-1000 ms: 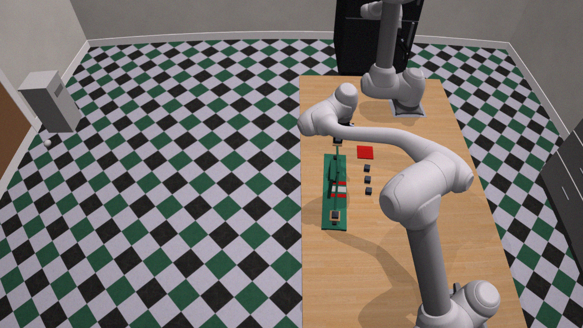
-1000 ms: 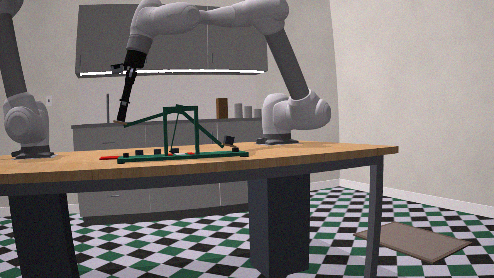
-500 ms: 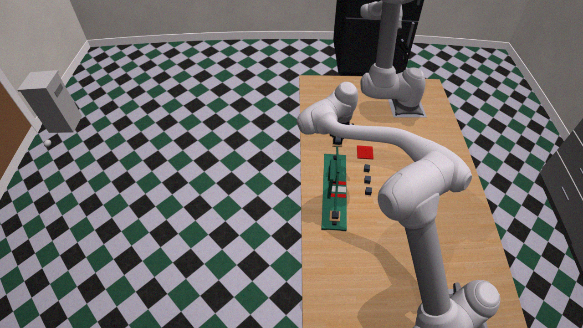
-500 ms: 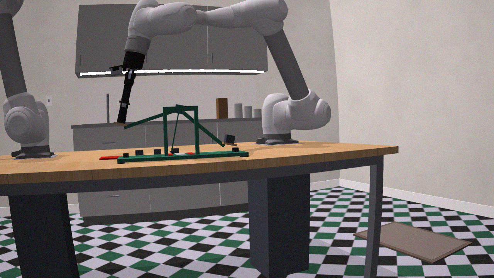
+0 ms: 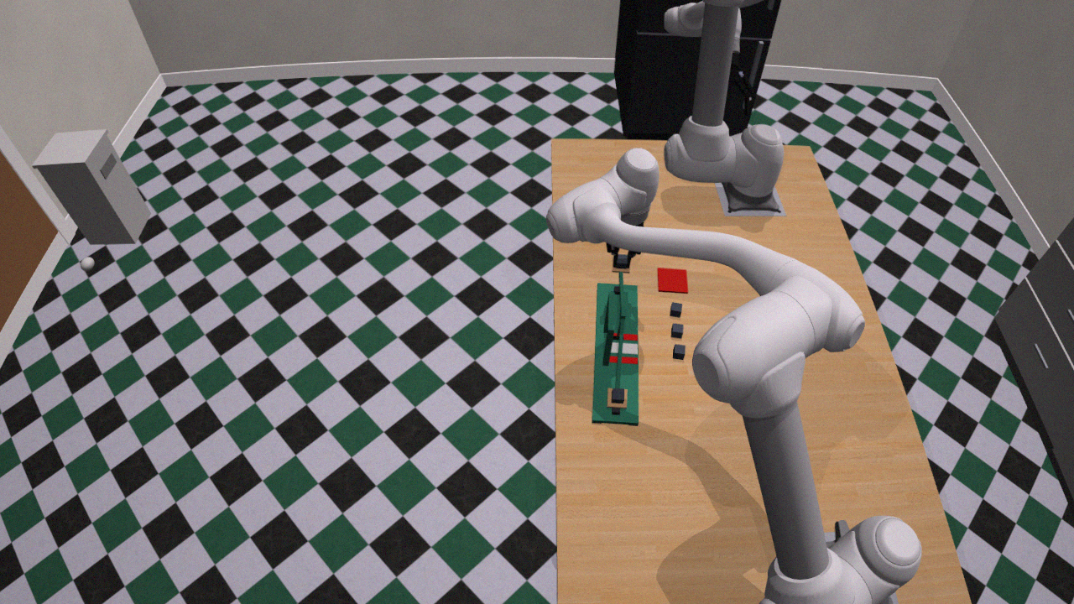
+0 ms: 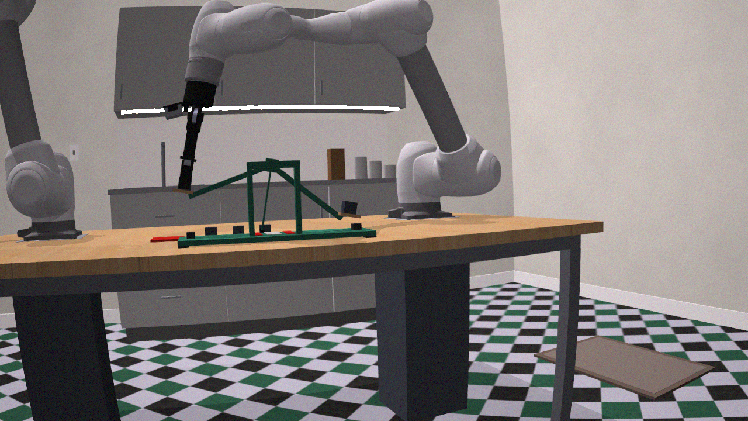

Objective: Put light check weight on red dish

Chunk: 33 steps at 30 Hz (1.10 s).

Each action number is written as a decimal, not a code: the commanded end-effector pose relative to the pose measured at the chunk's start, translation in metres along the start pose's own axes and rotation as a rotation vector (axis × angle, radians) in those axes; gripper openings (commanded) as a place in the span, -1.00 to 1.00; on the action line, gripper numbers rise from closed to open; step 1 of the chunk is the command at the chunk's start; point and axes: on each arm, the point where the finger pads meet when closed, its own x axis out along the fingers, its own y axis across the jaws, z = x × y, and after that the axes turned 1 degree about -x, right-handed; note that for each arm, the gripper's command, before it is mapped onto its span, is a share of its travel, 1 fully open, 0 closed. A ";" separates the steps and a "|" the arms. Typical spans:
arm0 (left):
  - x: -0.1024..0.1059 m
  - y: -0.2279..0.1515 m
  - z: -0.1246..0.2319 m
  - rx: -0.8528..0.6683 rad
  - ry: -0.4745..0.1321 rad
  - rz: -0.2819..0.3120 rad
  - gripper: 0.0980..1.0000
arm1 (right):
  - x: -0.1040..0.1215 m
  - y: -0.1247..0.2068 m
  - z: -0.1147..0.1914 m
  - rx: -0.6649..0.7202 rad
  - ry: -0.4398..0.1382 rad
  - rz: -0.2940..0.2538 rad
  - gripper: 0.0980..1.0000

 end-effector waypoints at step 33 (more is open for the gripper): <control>0.020 0.000 0.006 0.000 -0.113 -0.003 -0.68 | -0.001 0.000 0.000 0.000 0.001 0.000 1.00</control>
